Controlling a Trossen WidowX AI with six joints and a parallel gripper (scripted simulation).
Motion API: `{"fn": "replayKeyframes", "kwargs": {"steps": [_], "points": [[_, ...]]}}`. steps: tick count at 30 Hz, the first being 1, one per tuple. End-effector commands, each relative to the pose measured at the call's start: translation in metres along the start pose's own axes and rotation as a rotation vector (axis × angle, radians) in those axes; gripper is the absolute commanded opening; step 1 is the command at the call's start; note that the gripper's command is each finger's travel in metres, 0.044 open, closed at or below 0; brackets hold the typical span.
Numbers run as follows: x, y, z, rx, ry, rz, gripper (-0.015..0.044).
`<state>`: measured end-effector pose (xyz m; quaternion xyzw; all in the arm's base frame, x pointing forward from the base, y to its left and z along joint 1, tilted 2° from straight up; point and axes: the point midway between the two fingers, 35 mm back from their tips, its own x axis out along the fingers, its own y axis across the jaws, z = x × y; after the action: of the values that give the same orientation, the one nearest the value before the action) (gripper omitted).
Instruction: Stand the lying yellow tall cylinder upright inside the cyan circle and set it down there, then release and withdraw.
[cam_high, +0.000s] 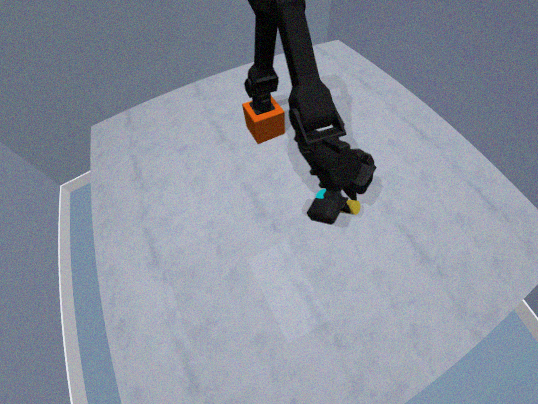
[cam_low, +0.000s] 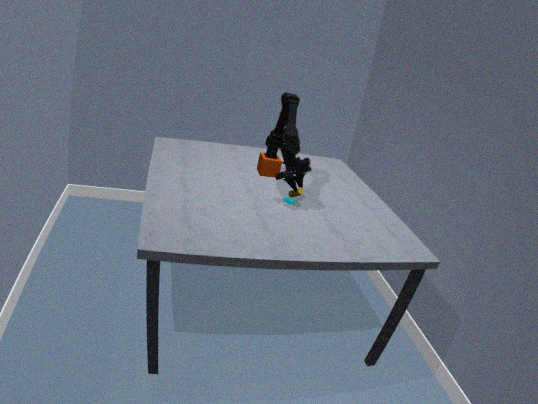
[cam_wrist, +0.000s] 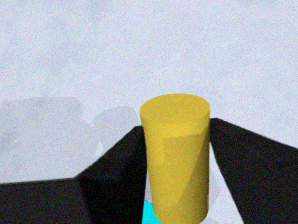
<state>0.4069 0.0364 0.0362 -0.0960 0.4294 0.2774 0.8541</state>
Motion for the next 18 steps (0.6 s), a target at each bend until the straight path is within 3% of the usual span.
{"fn": "replayKeyframes", "kwargs": {"steps": [1, 18], "points": [[0.0014, -0.0009, -0.0008, 0.011, -0.031, 0.006, 0.0105], [0.0033, -0.0069, -0.0010, 0.030, -0.144, 0.016, 0.0105]]}}
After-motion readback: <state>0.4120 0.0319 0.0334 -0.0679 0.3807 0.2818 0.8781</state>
